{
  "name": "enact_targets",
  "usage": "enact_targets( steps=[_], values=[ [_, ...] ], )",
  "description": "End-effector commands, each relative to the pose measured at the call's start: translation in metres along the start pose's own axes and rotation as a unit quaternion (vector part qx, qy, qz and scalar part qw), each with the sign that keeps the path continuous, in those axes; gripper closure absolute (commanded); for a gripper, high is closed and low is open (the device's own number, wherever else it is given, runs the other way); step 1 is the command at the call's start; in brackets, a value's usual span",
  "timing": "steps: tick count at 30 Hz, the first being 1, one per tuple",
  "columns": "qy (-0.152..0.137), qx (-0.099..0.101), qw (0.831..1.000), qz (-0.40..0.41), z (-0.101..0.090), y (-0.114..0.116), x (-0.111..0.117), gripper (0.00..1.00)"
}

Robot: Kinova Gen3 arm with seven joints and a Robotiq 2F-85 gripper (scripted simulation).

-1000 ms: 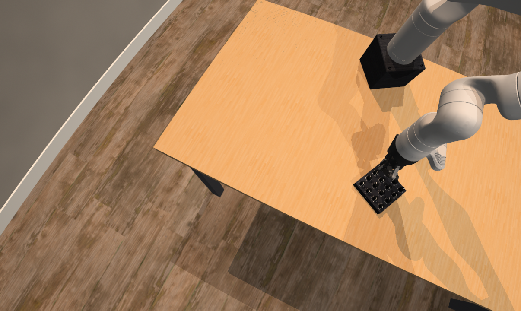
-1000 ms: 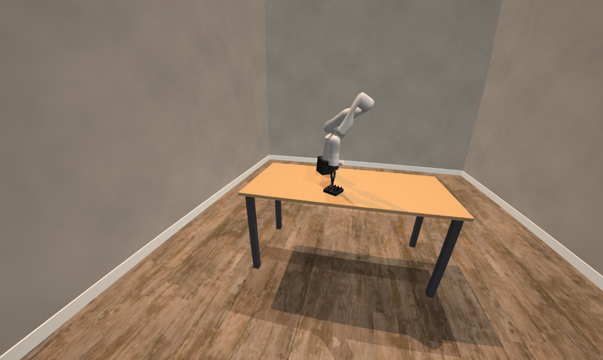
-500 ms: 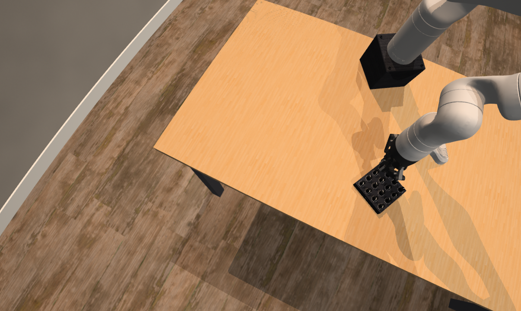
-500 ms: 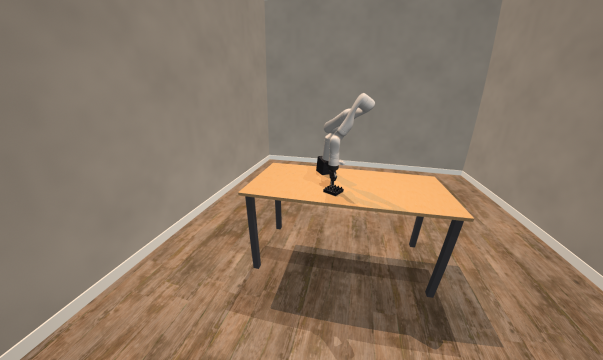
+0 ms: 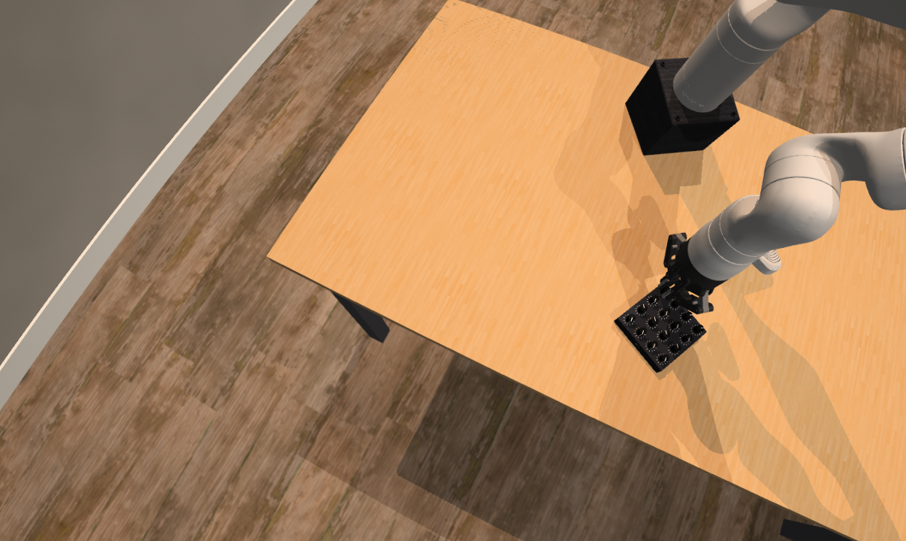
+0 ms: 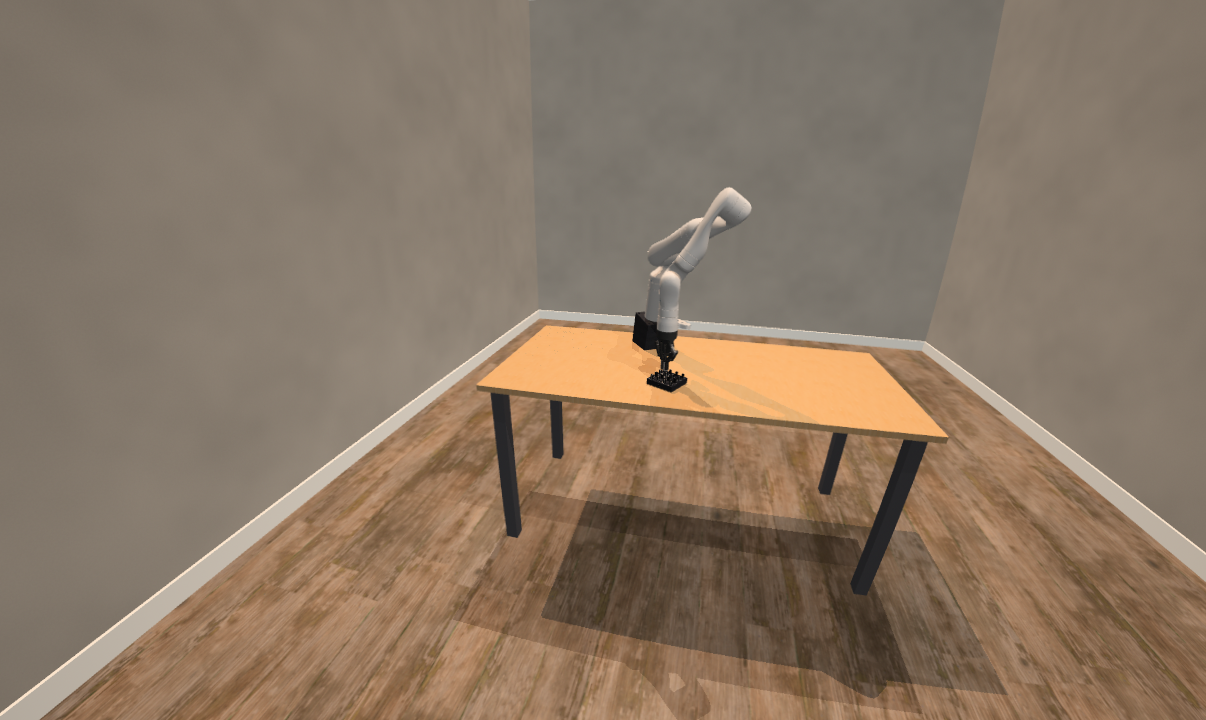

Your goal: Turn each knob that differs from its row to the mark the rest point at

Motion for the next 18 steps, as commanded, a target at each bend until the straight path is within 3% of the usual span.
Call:
enact_targets(
  steps=[1,18],
  values=[
    [0.0,-0.001,1.0,-0.018,0.0002,0.0,0.0005,0.92],
    [0.0,-0.001,0.991,-0.13,0.0002,0.0,0.0005,0.92]
  ],
)
Point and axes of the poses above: the point where the finger pads meet when closed, its own z axis out along the fingers, its own y axis across the jaws, x = y × z, the point moved 2 cm from there along -z, back along the fingers, and after that the axes turned 6 degrees about z, right-handed, at the moved point
